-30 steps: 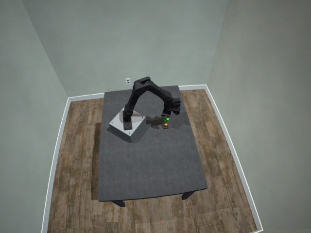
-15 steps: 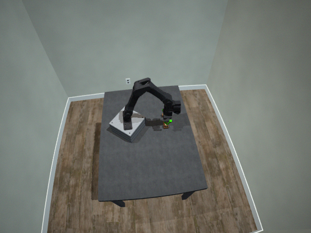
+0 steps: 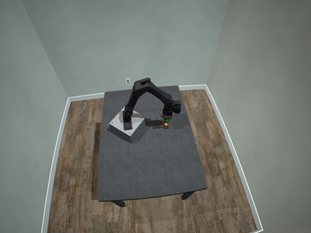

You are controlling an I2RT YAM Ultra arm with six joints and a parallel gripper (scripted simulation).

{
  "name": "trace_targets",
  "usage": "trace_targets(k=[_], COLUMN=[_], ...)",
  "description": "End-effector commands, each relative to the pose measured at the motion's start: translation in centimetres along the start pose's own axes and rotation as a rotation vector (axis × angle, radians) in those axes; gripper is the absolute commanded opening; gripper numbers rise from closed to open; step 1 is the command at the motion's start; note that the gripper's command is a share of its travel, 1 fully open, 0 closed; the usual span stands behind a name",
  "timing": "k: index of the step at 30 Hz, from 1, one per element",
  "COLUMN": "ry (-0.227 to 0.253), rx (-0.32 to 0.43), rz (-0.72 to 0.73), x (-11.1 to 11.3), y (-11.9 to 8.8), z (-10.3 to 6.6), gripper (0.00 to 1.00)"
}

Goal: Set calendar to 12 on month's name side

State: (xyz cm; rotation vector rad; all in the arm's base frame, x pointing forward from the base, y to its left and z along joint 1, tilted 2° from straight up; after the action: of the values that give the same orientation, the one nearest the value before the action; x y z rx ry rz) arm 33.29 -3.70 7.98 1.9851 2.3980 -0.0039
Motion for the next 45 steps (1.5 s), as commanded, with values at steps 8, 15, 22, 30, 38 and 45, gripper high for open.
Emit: trace_targets(k=[8,15,22,30,38,45], ry=[-0.003,-0.003,-0.003,-0.003,-0.003,-0.003], rx=[-0.013,-0.013,-0.013,-0.013,-0.013,-0.013], rz=[-0.002,-0.002,-0.002,-0.002,-0.002,-0.002], x=[-0.1,-0.1,-0.1,-0.1,-0.1,-0.1], y=[0.2,0.2,0.2,0.2,0.2,0.2], z=[-0.3,-0.3,-0.3,-0.2,0.4,1.1], gripper=[0.45,0.45,0.45,0.45,0.45,0.45])
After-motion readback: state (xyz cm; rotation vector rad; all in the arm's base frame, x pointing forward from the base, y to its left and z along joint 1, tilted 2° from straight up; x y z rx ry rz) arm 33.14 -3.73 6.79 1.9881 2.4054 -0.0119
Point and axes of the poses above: the point where the finger pads meet when closed, its own z axis out along the fingers, its own x axis across the jaws, y = z × x, the point moved 9 cm from there along -z, back along the fingers, and after that the axes turned 13 degrees about -z, right-handed, at the moved point
